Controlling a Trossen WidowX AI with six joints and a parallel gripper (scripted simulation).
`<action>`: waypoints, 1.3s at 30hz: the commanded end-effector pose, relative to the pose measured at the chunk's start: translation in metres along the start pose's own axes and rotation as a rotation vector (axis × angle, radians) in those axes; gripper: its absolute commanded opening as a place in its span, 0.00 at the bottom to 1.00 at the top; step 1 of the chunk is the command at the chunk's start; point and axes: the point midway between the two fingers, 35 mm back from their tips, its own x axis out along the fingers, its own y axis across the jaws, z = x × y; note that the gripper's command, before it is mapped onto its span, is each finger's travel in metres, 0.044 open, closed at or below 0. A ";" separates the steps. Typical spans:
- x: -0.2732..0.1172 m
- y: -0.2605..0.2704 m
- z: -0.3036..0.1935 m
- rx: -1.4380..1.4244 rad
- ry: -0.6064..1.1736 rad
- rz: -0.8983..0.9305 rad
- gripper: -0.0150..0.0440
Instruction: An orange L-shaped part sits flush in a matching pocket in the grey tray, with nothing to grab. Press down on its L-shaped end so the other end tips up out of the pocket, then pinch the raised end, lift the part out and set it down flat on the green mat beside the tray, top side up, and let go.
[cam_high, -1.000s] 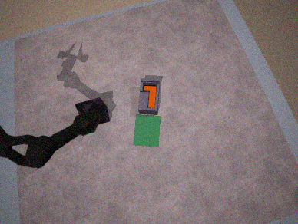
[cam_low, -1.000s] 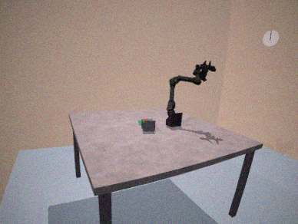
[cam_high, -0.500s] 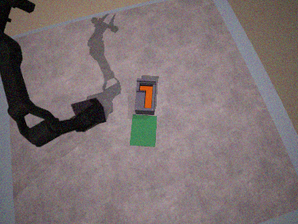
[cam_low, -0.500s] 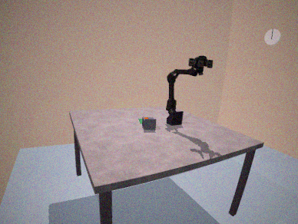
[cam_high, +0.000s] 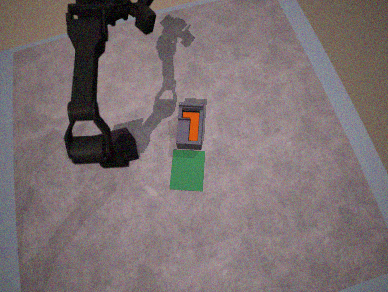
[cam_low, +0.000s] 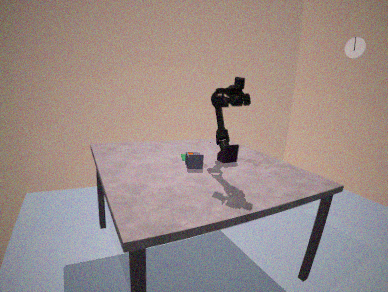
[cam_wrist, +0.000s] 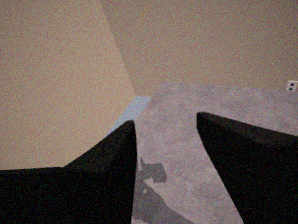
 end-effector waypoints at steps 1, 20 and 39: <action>0.038 -0.053 -0.038 0.126 0.229 -0.101 0.56; 0.034 -0.241 -0.196 0.658 1.070 -0.716 0.56; 0.058 -0.257 -0.268 0.657 1.069 -0.719 0.56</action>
